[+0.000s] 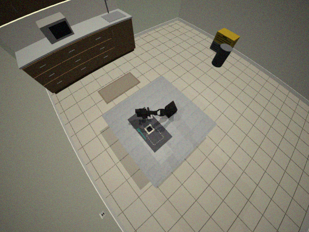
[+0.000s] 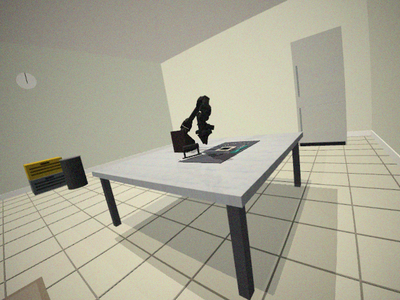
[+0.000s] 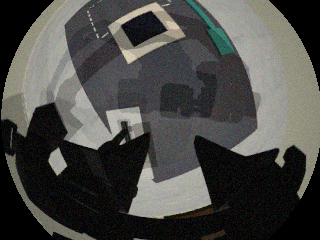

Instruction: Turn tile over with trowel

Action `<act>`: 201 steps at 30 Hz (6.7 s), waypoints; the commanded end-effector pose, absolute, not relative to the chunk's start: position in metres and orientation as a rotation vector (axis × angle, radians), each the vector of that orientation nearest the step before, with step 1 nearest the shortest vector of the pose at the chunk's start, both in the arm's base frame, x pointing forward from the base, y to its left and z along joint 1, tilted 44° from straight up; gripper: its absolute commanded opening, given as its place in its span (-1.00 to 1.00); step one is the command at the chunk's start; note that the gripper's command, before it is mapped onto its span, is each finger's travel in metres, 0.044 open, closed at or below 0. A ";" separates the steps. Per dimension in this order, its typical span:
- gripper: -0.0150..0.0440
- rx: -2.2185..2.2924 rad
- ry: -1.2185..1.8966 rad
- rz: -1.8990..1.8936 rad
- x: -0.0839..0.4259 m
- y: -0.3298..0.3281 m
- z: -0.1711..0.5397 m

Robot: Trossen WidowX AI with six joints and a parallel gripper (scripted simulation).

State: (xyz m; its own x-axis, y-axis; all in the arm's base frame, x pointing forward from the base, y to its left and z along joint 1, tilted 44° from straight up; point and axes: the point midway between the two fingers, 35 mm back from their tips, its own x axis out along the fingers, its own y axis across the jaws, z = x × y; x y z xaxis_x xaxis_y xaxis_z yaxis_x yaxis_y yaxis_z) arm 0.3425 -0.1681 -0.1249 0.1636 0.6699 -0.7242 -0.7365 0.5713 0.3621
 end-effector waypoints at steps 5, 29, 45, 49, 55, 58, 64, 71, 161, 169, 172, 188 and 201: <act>0.42 0.141 1.117 0.860 0.330 -0.172 -0.126; 0.42 0.824 1.422 0.341 0.297 -0.181 -0.129; 0.42 1.269 1.539 -0.067 0.274 -0.185 -0.130; 0.42 1.378 1.556 -0.177 0.268 -0.185 -0.130; 0.42 1.539 1.573 -0.347 0.260 -0.186 -0.130; 0.42 1.618 1.577 -0.435 0.256 -0.186 -0.130; 0.42 1.773 1.574 -0.615 0.247 -0.186 -0.130; 0.42 1.949 1.554 -0.836 0.238 -0.186 -0.130; -0.05 2.483 1.301 -1.683 0.229 -0.155 -0.163; -0.05 2.601 1.162 -1.948 0.229 -0.155 -0.163; -0.05 2.640 1.100 -2.049 0.229 -0.155 -0.163; -0.05 2.776 0.721 -2.554 0.229 -0.155 -0.163; 0.42 2.776 0.721 -2.554 0.229 -0.155 -0.163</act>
